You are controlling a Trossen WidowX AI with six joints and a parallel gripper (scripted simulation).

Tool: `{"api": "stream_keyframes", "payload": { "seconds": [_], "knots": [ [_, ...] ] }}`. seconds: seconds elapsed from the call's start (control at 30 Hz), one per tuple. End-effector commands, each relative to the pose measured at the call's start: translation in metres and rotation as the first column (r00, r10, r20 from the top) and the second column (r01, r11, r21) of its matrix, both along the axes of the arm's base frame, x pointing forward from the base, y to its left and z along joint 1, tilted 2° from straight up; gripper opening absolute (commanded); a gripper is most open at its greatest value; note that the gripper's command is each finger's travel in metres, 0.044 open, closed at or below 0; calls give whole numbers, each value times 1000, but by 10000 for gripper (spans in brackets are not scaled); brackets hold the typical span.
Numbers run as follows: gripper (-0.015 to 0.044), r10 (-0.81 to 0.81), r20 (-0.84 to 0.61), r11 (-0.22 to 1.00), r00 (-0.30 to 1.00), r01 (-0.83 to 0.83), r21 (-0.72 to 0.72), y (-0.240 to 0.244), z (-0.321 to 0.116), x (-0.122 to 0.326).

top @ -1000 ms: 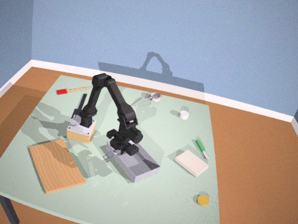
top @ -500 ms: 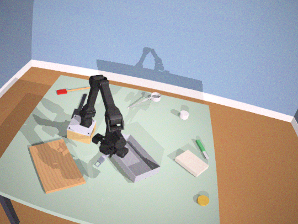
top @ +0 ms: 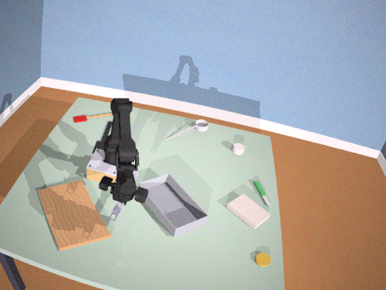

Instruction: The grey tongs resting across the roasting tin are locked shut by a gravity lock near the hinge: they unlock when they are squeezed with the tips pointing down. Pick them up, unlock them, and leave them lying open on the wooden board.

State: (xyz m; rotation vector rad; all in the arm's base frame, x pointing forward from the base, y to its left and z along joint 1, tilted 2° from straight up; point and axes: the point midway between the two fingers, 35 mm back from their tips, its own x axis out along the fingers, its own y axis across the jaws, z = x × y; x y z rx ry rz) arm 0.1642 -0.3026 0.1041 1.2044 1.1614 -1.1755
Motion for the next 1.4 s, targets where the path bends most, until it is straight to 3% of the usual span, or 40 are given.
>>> {"api": "stream_keyframes", "payload": {
  "seconds": [0.0,0.2,0.67,1.37],
  "knots": [
    [-150,31,7,1000,1000,-31,-7,-5,4,-4],
    [-150,75,4,997,997,-75,-10,-12,3,-16],
    [-150,319,-14,947,948,-319,-24,-41,0,-89],
    [-150,649,-42,759,759,-651,-26,-52,-4,-209]
  ]
}}
